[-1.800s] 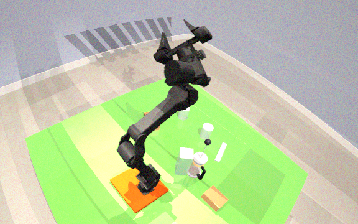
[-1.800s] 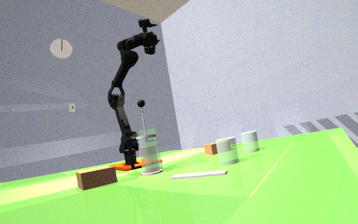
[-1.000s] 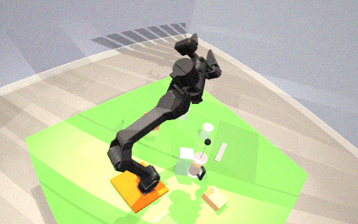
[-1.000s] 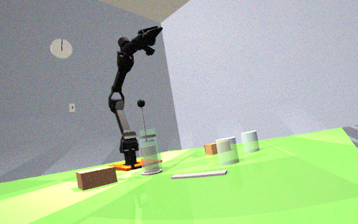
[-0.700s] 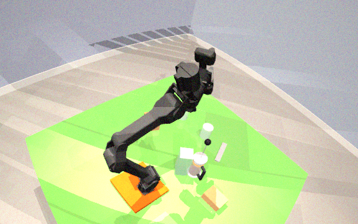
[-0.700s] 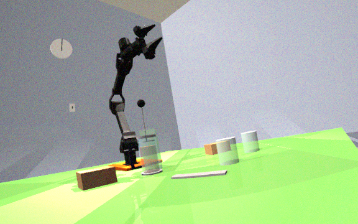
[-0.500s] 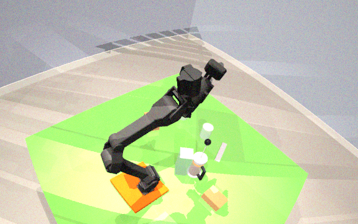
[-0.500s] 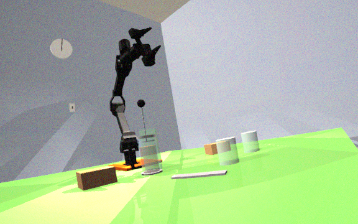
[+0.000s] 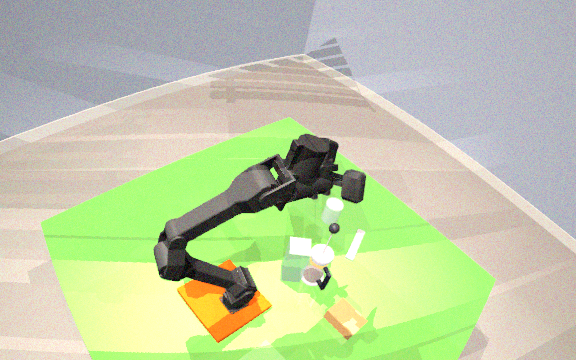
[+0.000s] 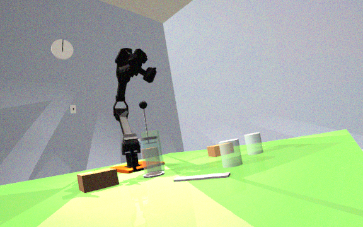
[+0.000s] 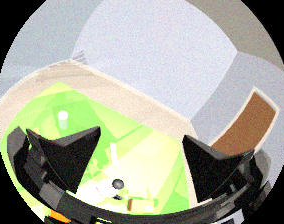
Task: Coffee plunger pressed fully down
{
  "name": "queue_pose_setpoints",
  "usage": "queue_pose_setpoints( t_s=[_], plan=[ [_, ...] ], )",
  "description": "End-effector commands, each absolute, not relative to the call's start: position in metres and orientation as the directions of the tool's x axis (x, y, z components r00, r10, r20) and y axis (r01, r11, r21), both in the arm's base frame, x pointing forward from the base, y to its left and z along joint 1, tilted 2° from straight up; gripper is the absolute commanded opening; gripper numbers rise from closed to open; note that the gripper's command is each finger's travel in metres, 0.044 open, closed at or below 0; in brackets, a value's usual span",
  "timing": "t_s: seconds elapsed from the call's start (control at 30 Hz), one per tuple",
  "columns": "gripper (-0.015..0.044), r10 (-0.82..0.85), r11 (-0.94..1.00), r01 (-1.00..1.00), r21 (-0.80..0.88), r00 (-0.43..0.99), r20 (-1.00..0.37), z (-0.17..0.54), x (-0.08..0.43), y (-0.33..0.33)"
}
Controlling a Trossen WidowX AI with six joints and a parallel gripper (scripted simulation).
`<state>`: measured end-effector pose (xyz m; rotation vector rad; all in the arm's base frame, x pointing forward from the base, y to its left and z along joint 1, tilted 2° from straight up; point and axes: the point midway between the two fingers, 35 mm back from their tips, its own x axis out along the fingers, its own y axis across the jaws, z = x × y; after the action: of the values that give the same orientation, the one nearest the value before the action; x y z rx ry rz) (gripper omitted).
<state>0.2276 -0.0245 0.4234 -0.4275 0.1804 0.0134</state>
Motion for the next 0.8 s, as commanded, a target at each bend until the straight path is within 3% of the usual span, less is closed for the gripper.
queue_pose_setpoints(
  t_s=[0.0, 0.4, 0.77],
  plan=[
    [0.044, -0.187, 0.98, 0.199, -0.018, 0.881, -0.435, 0.353, 0.197, -0.047],
    [0.044, -0.183, 0.977, 0.211, 0.01, 0.871, -0.456, 0.289, 0.197, -0.046],
    [0.044, -0.178, 0.979, 0.205, 0.01, 0.873, -0.455, 0.286, 0.203, -0.046]
  ],
)
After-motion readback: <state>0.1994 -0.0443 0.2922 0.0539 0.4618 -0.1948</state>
